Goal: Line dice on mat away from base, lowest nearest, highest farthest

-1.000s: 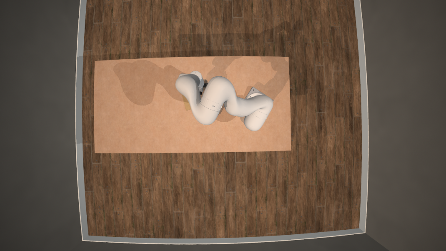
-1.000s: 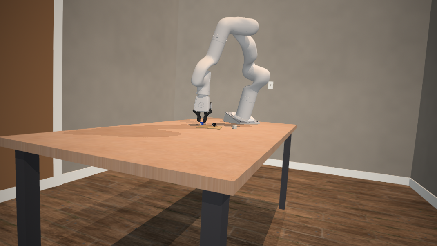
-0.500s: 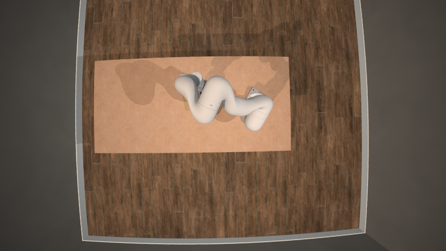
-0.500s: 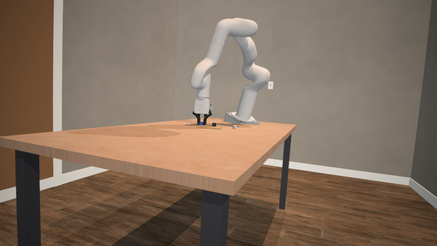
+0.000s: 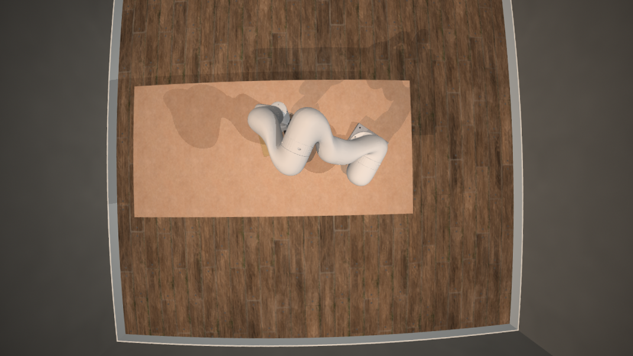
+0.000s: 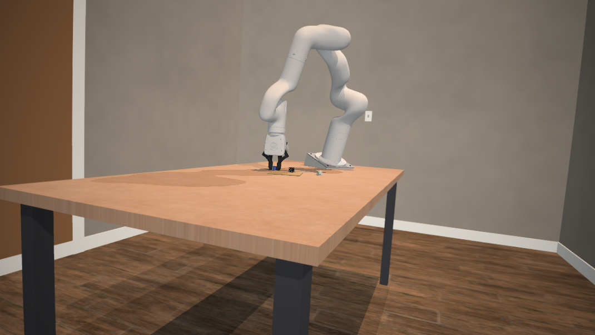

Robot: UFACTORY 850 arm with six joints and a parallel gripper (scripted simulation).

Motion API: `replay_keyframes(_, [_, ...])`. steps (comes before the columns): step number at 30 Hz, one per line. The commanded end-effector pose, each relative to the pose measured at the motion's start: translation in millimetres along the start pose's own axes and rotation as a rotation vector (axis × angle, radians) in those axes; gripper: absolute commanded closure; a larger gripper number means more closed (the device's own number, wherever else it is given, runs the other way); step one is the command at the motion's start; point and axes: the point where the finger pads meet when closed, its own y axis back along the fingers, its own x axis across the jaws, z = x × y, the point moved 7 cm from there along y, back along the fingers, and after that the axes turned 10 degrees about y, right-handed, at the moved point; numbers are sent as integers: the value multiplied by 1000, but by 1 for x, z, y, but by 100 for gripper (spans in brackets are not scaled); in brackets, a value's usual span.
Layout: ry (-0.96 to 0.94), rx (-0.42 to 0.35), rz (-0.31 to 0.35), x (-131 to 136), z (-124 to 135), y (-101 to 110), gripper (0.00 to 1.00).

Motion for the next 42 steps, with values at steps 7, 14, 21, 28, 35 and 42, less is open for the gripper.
replay_keyframes(7, [0, -1, -1, 0, 1, 1, 64])
replay_keyframes(14, [0, -1, -1, 0, 1, 1, 64])
replay_keyframes(21, [0, -1, -1, 0, 1, 1, 64])
replay_keyframes(28, [0, -1, -1, 0, 1, 1, 85])
replay_keyframes(35, [0, -1, -1, 0, 1, 1, 85])
replay_keyframes(42, [0, -1, -1, 0, 1, 1, 85])
